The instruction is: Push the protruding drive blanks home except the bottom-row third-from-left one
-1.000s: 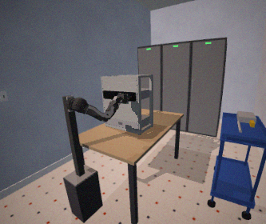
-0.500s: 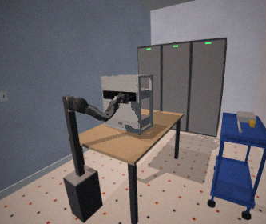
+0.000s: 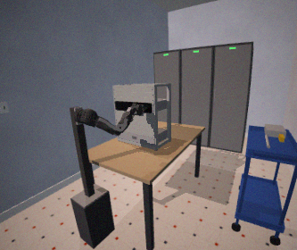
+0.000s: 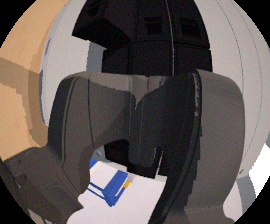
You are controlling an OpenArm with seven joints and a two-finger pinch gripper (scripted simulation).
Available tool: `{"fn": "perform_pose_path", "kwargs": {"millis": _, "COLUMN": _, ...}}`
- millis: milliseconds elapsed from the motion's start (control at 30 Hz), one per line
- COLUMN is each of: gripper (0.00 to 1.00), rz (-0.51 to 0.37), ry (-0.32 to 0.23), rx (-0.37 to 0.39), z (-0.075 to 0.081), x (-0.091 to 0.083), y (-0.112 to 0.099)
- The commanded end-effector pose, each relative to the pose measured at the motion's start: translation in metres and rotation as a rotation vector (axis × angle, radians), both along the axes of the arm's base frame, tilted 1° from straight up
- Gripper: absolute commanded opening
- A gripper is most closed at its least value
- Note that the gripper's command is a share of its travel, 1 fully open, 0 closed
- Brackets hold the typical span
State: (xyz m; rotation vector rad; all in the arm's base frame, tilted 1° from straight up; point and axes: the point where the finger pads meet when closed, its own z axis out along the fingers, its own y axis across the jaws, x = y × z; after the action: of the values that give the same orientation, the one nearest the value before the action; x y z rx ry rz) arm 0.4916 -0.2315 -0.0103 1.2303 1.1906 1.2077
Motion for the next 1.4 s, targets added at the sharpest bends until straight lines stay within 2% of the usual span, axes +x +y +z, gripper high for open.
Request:
{"fn": "perform_pose_path", "kwargs": {"millis": 0, "gripper": 0.0, "rz": 0.001, "ry": -0.007, "rx": -0.003, "z": 0.0014, "x": 0.0013, "y": 0.0012}}
{"fn": "perform_pose_path", "kwargs": {"millis": 1367, "gripper": 0.0, "rz": -0.001, "ry": -0.007, "rx": -0.003, "z": -0.0005, "x": 0.0085, "y": 0.0014}}
